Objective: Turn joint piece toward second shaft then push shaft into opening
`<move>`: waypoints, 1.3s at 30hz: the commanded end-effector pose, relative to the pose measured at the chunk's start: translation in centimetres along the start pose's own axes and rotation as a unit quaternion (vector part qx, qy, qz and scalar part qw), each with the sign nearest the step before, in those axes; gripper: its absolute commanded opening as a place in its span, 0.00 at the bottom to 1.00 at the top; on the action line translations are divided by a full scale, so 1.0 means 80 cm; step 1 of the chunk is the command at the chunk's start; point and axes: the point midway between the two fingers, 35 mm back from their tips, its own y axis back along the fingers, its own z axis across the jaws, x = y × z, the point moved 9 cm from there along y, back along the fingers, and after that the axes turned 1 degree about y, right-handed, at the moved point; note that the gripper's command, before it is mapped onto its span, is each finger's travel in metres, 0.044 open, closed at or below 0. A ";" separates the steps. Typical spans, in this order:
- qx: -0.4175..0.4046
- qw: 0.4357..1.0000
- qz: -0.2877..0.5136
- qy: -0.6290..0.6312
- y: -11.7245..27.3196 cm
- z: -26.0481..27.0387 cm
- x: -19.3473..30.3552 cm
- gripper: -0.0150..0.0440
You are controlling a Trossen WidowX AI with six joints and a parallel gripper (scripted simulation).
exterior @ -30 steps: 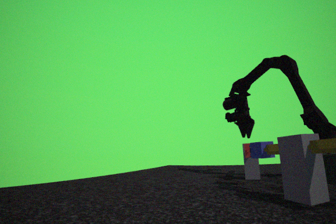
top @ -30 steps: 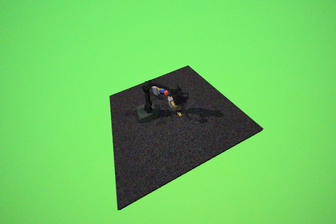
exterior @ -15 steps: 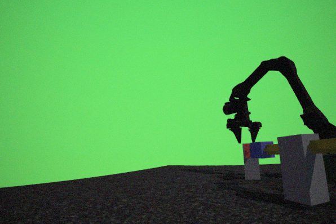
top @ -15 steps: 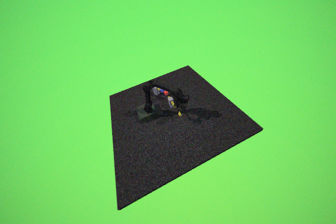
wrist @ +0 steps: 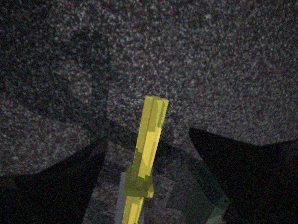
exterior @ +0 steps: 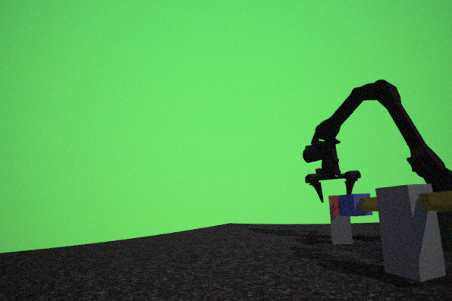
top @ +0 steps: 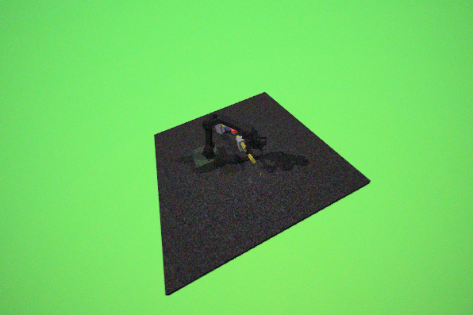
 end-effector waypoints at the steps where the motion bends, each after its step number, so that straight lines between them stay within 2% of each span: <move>1: 0.004 0.997 0.001 -0.074 -0.010 -0.001 0.000 1.00; 6: 0.006 0.991 0.001 -0.134 -0.017 -0.001 0.000 1.00; 33: 0.006 0.991 0.001 -0.134 -0.055 0.000 0.001 1.00; 39: 0.006 0.991 0.001 -0.134 -0.055 0.000 0.001 0.73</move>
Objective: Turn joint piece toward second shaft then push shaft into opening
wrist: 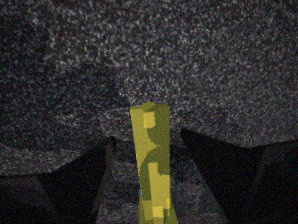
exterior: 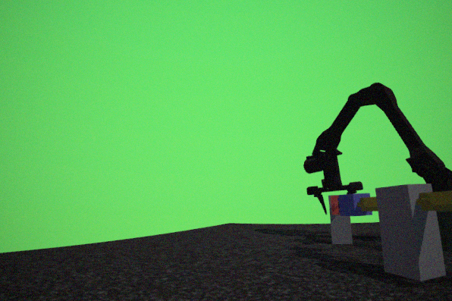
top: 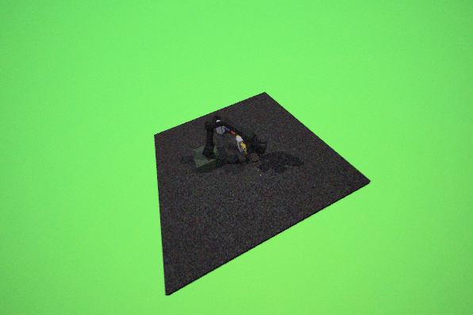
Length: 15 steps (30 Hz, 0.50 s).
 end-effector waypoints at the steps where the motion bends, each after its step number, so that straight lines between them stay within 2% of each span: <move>1: 0.001 1.000 -0.001 -0.001 -0.002 0.000 0.000 0.69; 7: 0.001 1.000 -0.001 -0.001 -0.002 0.000 0.000 0.43; 15: 0.001 1.000 -0.001 -0.001 -0.002 0.000 0.000 0.43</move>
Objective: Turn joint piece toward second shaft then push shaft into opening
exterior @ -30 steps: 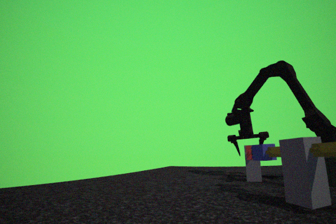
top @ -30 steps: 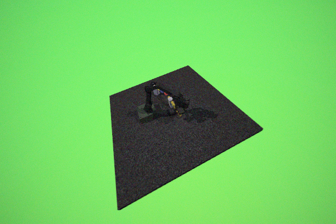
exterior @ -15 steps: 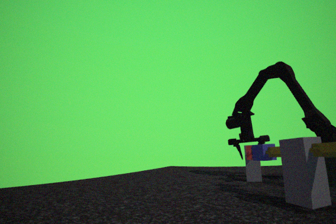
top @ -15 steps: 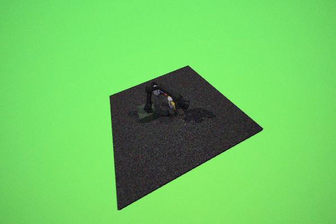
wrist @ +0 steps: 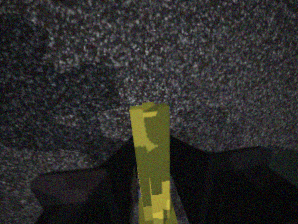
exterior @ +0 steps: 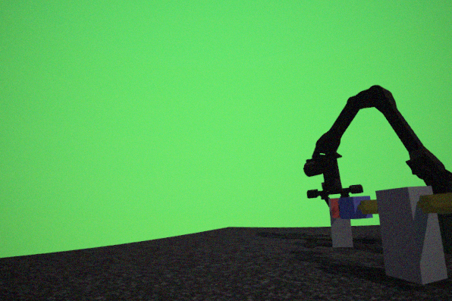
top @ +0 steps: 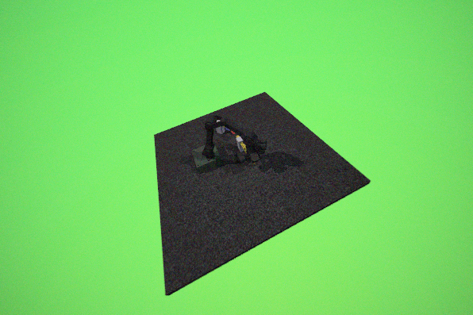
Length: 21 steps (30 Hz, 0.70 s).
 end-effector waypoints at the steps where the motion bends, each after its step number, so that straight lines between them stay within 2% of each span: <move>1: 0.001 1.000 -0.002 -0.001 0.000 0.000 0.000 0.43; 5: 0.001 1.000 -0.002 -0.001 0.000 0.000 0.000 0.43; 7: 0.001 1.000 -0.002 -0.001 0.000 0.000 0.000 0.37; 21: -0.011 1.000 -0.001 0.000 0.000 -0.003 0.000 0.34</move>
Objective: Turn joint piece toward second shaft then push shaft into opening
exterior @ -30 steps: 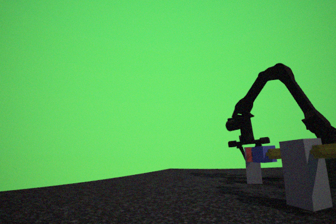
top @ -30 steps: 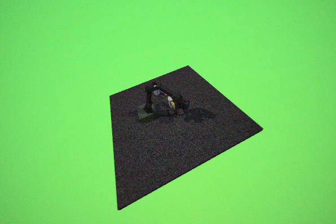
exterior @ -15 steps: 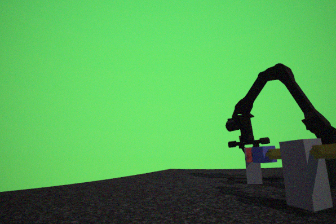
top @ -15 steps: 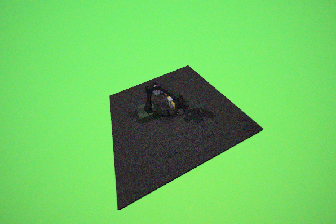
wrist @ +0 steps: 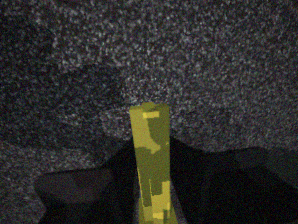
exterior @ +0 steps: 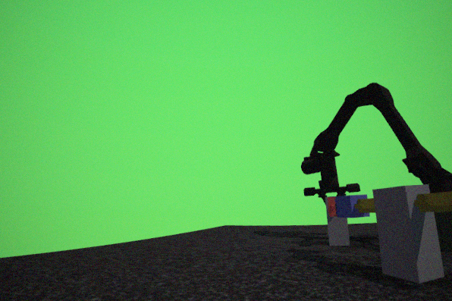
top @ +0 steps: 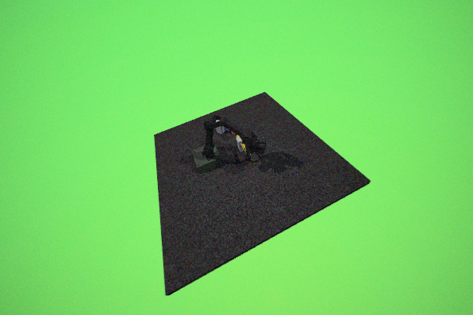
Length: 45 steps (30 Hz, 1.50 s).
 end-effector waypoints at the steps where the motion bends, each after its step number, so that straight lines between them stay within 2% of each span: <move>1: 0.001 1.000 0.000 0.000 0.000 0.000 0.000 0.33; 6: 0.001 1.000 0.000 0.000 0.000 0.000 0.000 0.25; 45: -0.010 1.000 0.000 -0.001 -0.001 -0.001 0.062 0.25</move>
